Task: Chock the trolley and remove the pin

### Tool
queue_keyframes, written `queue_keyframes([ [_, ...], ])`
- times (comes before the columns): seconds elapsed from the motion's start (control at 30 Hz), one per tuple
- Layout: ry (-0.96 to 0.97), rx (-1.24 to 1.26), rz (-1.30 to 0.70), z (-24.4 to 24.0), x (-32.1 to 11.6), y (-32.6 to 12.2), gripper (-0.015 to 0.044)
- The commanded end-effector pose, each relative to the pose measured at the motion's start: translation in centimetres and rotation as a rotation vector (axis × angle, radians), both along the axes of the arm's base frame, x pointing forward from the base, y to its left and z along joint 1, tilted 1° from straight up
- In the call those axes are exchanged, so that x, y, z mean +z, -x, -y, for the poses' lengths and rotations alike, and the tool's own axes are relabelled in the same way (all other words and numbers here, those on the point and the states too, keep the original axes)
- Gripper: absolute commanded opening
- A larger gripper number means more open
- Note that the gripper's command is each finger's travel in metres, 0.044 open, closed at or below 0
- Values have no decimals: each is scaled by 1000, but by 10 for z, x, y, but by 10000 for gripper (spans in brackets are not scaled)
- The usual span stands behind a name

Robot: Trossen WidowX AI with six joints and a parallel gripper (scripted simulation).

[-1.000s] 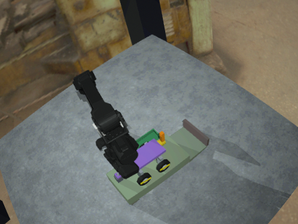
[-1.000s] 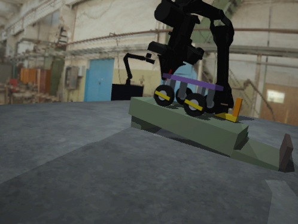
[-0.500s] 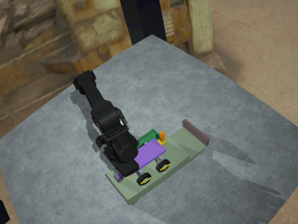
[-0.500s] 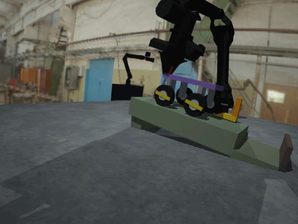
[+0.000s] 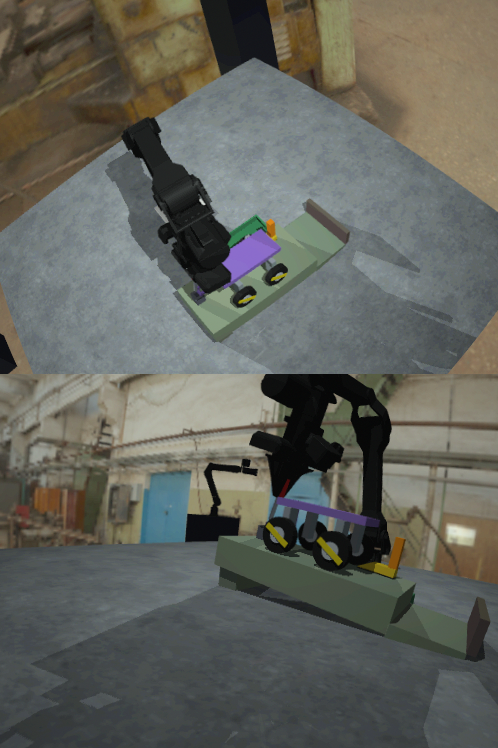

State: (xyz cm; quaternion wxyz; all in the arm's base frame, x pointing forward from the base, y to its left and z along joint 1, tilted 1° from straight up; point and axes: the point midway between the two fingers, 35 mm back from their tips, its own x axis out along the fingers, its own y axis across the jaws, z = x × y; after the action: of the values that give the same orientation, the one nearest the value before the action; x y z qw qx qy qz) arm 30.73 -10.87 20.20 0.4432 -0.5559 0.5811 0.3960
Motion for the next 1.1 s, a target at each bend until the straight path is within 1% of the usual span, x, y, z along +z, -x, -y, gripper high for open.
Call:
queue_keyframes([
  [0.0, 5, -3, 6, 1, 4, -1, 0],
  [0.27, 5, -3, 6, 3, 8, -2, 0],
  [0.87, 8, -3, 5, 32, 13, 1, 0],
  [1.07, 8, -3, 4, 31, 12, 17, 0],
])
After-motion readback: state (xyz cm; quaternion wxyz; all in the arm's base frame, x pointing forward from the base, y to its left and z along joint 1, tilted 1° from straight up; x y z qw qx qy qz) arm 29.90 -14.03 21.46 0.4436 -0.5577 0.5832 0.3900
